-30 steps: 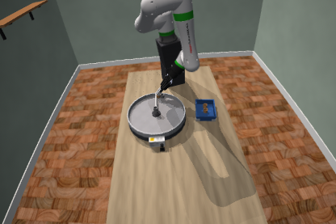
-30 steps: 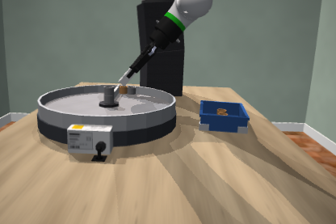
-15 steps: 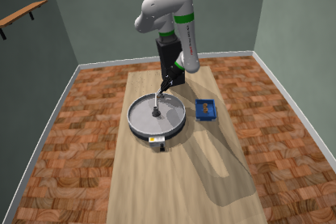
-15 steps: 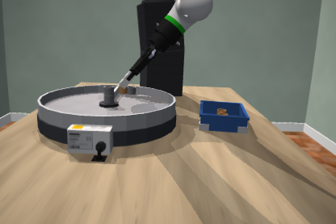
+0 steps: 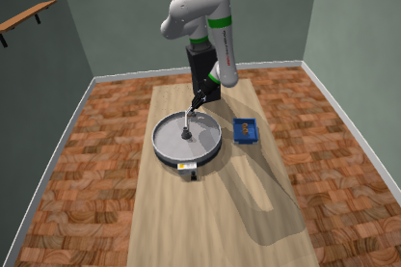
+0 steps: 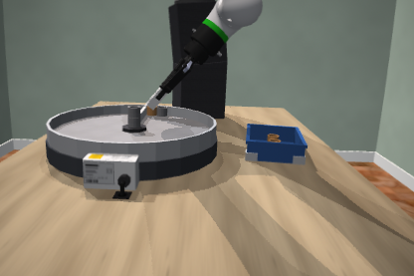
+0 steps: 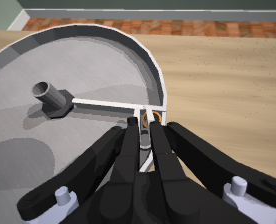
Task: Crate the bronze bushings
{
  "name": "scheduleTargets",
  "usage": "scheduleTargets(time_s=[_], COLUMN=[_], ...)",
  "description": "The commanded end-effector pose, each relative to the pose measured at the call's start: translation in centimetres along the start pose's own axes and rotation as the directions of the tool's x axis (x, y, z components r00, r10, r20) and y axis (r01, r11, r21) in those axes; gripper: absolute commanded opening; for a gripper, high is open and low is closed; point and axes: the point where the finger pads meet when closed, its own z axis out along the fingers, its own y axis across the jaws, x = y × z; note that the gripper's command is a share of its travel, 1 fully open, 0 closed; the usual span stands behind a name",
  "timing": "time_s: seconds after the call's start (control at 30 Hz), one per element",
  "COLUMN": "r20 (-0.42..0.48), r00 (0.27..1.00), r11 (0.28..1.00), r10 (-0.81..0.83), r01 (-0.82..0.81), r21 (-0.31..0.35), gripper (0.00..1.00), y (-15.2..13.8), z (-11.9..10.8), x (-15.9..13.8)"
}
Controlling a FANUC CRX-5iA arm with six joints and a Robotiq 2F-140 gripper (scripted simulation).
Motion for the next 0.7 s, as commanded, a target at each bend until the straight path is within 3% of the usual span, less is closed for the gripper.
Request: scheduleTargets(time_s=[0.0,0.63,0.67], r20=[0.0,0.0,0.0], r00=[1.0,1.0,1.0], r11=[1.0,1.0,1.0], r10=[0.0,0.0,0.0], r01=[0.0,0.0,0.0], r21=[0.0,0.0,0.0], gripper=[0.06,0.06,0.0], y=[0.0,0.0,0.0], z=[0.0,0.0,0.0], x=[0.0,0.0,0.0])
